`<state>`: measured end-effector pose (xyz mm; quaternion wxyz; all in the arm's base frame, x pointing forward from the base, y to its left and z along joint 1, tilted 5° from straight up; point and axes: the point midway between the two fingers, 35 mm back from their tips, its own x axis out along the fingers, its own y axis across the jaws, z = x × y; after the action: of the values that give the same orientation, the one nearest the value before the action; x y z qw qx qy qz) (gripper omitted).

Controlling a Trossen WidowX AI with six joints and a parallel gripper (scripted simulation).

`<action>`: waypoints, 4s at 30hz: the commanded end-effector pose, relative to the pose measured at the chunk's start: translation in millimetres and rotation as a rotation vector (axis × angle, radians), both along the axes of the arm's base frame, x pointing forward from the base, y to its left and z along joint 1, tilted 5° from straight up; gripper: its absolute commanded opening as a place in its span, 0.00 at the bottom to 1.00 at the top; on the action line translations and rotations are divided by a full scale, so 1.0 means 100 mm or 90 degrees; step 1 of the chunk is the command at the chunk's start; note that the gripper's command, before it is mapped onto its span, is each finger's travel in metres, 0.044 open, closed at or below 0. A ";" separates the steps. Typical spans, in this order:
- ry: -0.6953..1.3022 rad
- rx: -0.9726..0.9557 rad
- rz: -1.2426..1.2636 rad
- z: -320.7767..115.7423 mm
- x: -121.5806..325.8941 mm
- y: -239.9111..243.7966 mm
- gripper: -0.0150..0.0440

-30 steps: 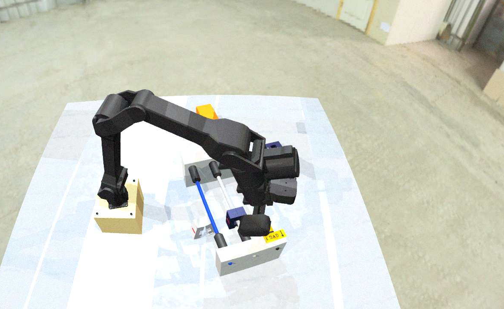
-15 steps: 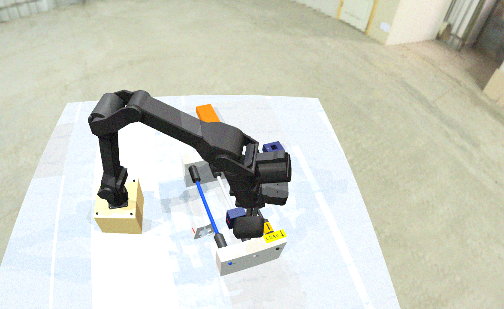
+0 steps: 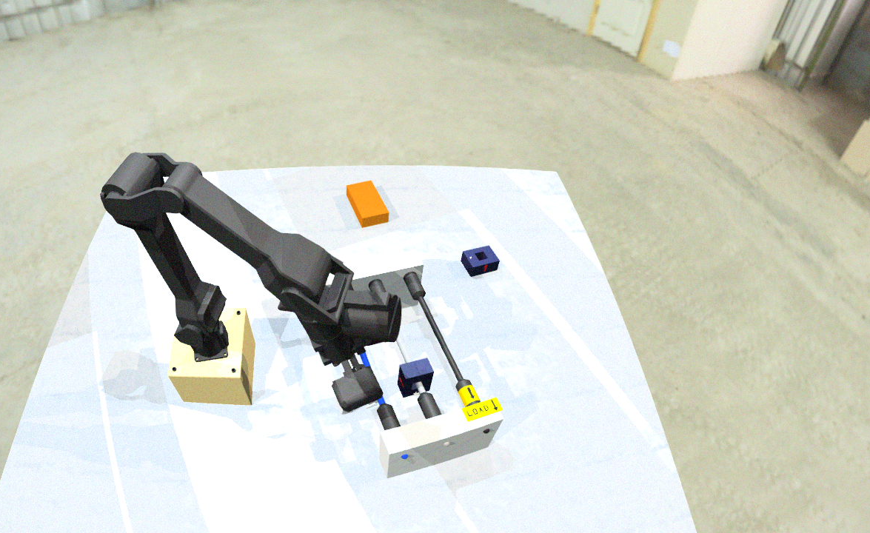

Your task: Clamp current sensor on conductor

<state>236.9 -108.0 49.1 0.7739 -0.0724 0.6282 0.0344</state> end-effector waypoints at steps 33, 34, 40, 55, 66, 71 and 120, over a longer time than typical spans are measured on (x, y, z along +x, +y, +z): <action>-0.006 0.001 0.034 -0.50 0.03 0.05 0.74; -0.006 0.001 0.034 -0.52 0.03 0.05 0.74; -0.006 0.002 0.034 -0.61 0.04 0.05 0.74; -0.012 -0.004 0.037 -0.58 0.06 0.04 0.48; -0.010 -0.003 0.036 -0.58 0.06 0.04 0.32; -0.006 0.002 0.034 -0.56 0.03 0.05 0.25; 0.009 0.018 -0.049 -0.01 -0.68 0.02 0.80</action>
<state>168.6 -106.8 42.7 0.7717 -0.0735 0.6300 0.0457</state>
